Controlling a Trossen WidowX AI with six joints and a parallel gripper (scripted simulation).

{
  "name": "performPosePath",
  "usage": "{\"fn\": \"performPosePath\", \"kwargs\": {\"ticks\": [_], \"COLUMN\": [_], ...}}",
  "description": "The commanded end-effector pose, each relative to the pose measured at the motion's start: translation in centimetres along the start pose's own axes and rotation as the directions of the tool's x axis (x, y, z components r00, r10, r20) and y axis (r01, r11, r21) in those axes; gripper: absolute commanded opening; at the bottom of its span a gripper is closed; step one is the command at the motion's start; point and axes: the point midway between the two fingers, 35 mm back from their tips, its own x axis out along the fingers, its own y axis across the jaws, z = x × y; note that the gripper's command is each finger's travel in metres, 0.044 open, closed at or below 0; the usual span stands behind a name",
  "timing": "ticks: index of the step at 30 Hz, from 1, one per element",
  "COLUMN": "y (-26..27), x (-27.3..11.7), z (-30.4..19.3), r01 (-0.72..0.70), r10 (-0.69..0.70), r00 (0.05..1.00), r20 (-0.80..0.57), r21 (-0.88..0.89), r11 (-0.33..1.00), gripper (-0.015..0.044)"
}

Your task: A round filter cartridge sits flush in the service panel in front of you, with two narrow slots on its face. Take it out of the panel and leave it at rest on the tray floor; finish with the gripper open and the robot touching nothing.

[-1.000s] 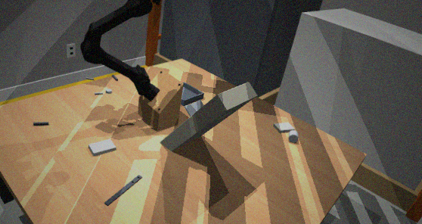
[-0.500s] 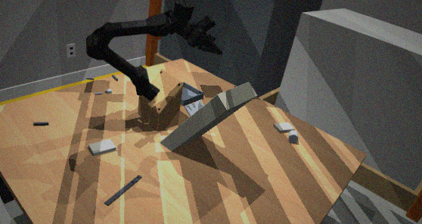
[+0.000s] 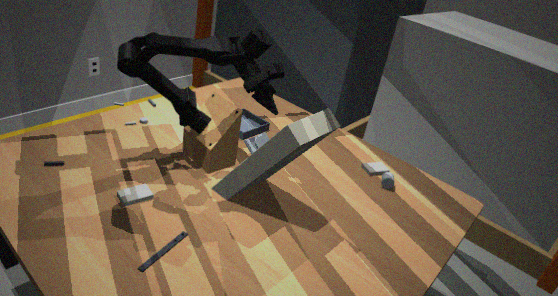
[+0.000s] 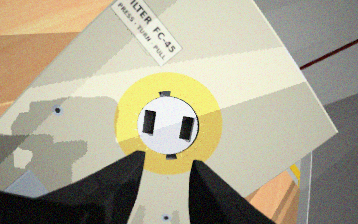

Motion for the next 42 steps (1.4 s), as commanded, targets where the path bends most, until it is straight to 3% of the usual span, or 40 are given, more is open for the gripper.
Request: {"fn": "performPosePath", "kwargs": {"ticks": [1, 42], "y": [0.2, 0.1], "x": [0.2, 5.8], "z": [-0.4, -0.5], "r01": [0.002, 0.005], "r10": [-0.002, -0.005], "r00": [1.0, 1.0], "r20": [-0.016, -0.016], "r21": [-0.009, -0.007], "r11": [1.0, 1.0], "gripper": [0.011, 0.011]}}
